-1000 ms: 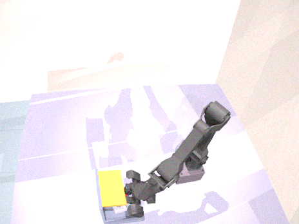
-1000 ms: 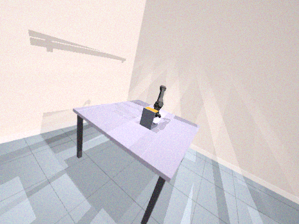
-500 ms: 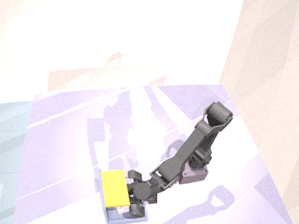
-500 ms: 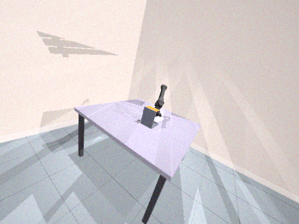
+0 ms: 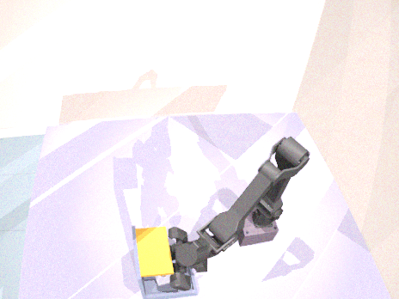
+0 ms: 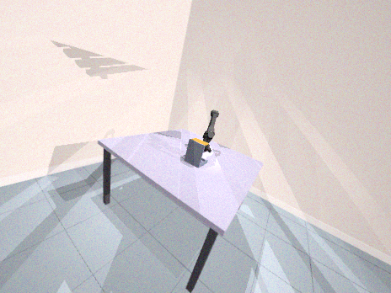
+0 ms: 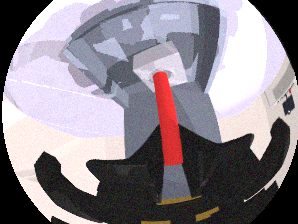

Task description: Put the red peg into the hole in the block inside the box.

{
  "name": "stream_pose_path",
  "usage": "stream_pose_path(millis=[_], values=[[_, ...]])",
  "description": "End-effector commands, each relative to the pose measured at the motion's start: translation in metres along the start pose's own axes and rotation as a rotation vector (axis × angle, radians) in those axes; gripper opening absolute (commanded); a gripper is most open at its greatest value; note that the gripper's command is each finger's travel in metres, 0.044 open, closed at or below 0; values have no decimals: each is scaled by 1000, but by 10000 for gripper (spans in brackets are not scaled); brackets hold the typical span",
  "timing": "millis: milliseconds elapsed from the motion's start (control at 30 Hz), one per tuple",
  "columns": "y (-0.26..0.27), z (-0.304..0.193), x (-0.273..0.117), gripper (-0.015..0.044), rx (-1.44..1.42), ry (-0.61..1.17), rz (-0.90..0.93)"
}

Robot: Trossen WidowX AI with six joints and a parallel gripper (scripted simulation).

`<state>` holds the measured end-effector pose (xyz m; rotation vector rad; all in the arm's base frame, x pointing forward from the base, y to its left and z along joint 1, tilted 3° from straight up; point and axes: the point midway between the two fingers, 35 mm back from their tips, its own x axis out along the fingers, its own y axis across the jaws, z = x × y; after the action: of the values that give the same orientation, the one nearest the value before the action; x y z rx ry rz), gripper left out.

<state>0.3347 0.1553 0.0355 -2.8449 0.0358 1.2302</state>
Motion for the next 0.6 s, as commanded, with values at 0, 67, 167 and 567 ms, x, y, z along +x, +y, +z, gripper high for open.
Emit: stream_pose_path(millis=[0, 67, 167, 567], values=[[-1, -3, 2, 0, -1, 2, -4], [-2, -3, 2, 0, -1, 2, -4], [-2, -4, 3, 0, -1, 2, -4], [-3, -8, 7, 0, -1, 3, -4]])
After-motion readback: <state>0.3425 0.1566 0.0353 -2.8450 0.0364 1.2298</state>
